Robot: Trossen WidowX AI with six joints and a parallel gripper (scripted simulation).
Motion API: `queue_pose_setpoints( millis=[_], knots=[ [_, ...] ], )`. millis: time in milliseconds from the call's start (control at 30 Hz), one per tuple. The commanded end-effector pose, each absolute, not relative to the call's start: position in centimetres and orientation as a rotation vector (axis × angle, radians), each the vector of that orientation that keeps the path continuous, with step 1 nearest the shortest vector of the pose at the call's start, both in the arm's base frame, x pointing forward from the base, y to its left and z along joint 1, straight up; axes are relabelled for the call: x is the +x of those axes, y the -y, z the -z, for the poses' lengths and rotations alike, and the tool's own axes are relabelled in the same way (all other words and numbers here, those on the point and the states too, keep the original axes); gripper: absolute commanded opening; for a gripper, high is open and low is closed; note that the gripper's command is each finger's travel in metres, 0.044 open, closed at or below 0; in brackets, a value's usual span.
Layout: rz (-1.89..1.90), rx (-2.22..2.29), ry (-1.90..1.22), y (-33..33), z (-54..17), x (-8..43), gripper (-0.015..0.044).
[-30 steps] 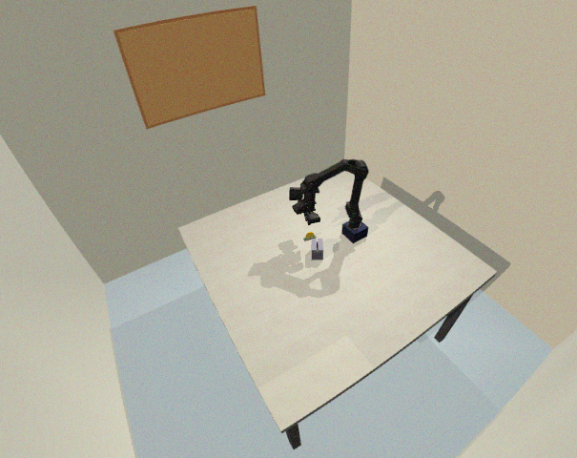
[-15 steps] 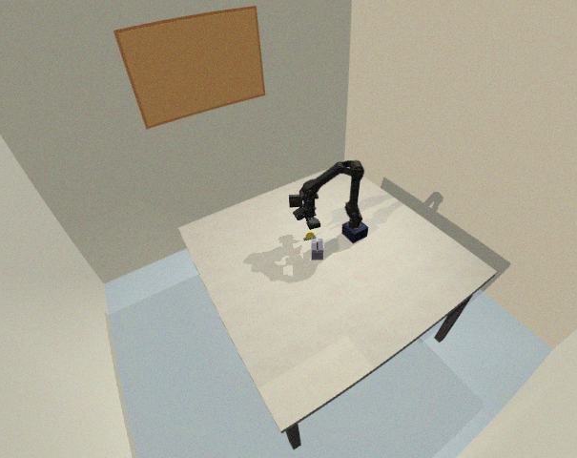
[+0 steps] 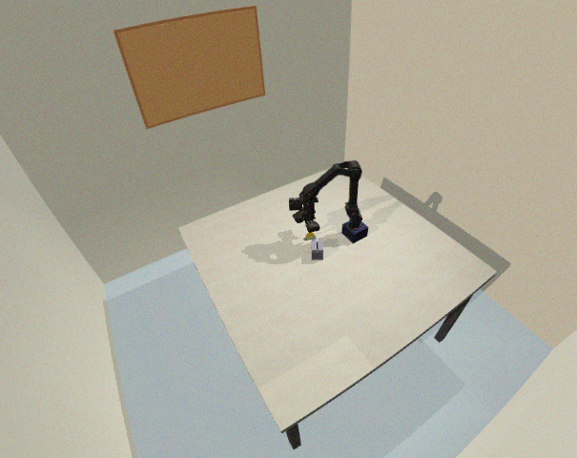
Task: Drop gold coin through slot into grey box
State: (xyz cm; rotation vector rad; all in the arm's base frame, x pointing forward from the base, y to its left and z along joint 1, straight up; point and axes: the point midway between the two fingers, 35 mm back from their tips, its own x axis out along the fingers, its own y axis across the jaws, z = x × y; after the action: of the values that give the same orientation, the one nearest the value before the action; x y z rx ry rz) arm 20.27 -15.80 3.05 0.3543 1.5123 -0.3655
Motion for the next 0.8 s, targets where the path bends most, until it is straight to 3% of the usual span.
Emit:
queue_pose_setpoints(
  millis=[0, 767],
  knots=[
    [0.369, 0.359, -1.525, 15.7, -2.1, 20.0, 0.0161],
    [0.369, 0.359, -1.525, 15.6, 1.6, 20.0, 0.0161]
  ],
)
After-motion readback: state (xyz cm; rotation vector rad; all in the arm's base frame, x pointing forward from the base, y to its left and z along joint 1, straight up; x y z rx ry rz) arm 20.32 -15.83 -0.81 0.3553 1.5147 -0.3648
